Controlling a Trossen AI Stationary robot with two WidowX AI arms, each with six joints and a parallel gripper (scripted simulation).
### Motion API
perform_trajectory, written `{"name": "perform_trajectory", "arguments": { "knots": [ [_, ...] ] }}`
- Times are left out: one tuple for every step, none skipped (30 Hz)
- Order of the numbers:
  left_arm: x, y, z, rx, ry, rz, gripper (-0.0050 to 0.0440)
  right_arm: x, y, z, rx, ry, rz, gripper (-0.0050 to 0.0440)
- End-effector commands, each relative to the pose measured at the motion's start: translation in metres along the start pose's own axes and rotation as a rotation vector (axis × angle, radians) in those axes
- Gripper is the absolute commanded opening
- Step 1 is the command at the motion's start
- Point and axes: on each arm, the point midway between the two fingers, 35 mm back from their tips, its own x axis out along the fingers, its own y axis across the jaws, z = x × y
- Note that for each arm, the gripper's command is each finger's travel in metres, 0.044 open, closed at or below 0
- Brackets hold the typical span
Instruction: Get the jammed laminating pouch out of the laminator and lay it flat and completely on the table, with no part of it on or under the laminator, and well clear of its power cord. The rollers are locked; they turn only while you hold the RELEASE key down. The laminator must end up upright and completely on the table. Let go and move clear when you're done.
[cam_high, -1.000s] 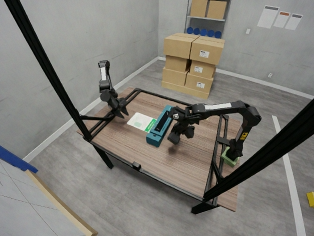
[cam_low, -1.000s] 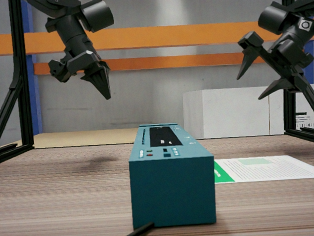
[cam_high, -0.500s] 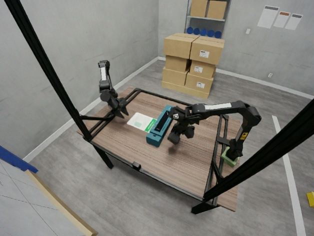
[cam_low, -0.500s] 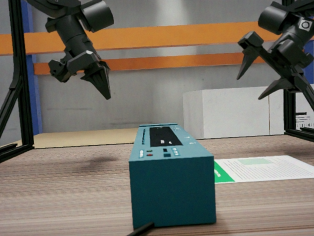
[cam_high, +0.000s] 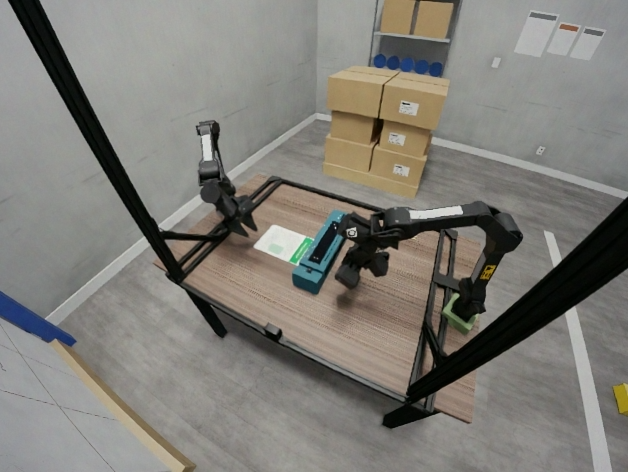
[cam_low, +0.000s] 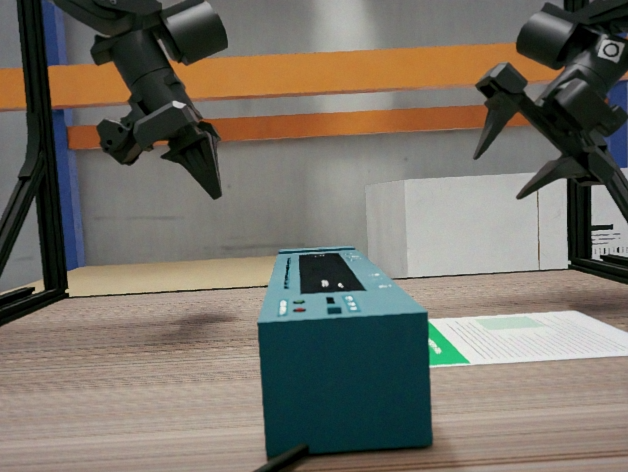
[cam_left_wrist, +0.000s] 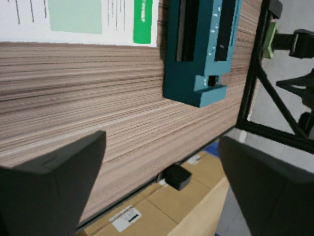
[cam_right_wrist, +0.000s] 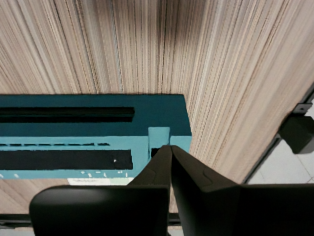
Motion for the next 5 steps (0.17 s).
{"name": "perform_trajectory", "arguments": {
  "knots": [
    [-0.0045, -0.0063, -0.0013, -0.012, 0.012, -0.015, 0.0340, -0.0085, -0.0005, -0.0057, 0.003, 0.026, -0.007, -0.0050],
    [-0.0045, -0.0063, -0.0013, -0.012, 0.012, -0.015, 0.0340, -0.0085, -0.0005, -0.0057, 0.003, 0.026, -0.007, -0.0050],
    [-0.0045, -0.0063, -0.0013, -0.012, 0.012, -0.015, 0.0340, -0.0085, -0.0005, -0.0057, 0.003, 0.026, -0.007, -0.0050],
    [-0.0045, -0.0063, -0.0013, -0.012, 0.012, -0.015, 0.0340, -0.0085, -0.0005, -0.0057, 0.003, 0.026, -0.007, -0.0050],
    [-0.0045, -0.0063, -0.0013, -0.012, 0.012, -0.015, 0.0340, -0.0085, -0.0005, -0.0057, 0.003, 0.026, -0.007, -0.0050]
  ]
}}
